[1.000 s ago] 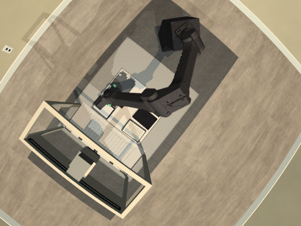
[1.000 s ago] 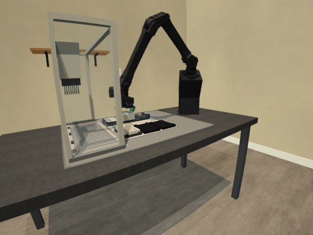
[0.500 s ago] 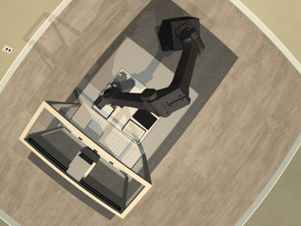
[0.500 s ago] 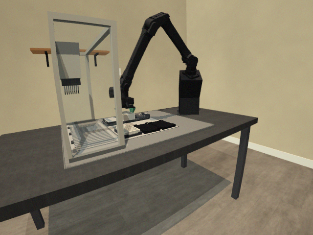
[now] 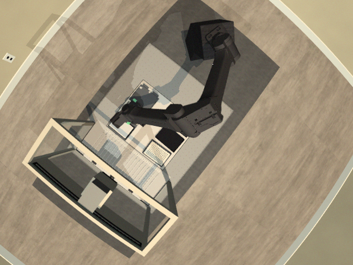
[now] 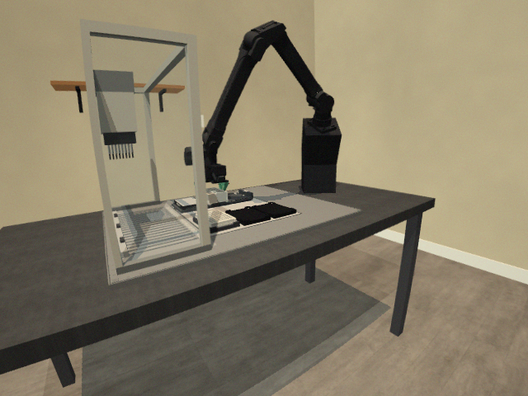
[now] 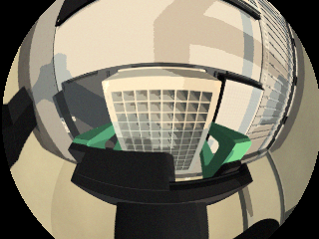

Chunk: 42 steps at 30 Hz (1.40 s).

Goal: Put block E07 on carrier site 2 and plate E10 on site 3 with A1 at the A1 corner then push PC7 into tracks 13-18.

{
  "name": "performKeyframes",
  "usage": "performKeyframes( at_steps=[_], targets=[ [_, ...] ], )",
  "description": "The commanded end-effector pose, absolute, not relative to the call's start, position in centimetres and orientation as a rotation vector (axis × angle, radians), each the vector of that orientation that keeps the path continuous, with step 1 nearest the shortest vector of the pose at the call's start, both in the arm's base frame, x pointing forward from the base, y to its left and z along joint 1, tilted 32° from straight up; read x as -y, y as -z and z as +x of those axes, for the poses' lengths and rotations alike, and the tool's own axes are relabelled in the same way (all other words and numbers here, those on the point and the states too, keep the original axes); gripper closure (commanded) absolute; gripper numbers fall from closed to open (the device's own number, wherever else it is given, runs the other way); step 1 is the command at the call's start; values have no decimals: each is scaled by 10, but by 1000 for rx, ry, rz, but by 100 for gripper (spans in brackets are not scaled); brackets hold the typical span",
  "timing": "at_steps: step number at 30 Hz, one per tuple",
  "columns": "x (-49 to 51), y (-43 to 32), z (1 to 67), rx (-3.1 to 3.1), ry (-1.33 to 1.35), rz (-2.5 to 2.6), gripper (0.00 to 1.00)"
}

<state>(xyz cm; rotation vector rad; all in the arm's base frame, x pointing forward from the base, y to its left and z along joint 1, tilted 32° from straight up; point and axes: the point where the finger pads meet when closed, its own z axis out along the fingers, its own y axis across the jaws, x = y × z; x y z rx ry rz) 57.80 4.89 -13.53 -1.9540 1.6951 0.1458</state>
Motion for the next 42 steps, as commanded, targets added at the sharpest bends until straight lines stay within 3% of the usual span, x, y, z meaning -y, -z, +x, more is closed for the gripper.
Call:
performKeyframes(
  at_steps=[1, 24, 25, 42],
  targets=[
    [-47, 134, 581, -1710, -139, -1937, 100],
    [-45, 135, 584, -1713, -140, -1935, 100],
    [-44, 126, 587, -1693, -122, -1939, 4],
    [-44, 126, 587, -1693, -122, -1939, 4]
  ],
)
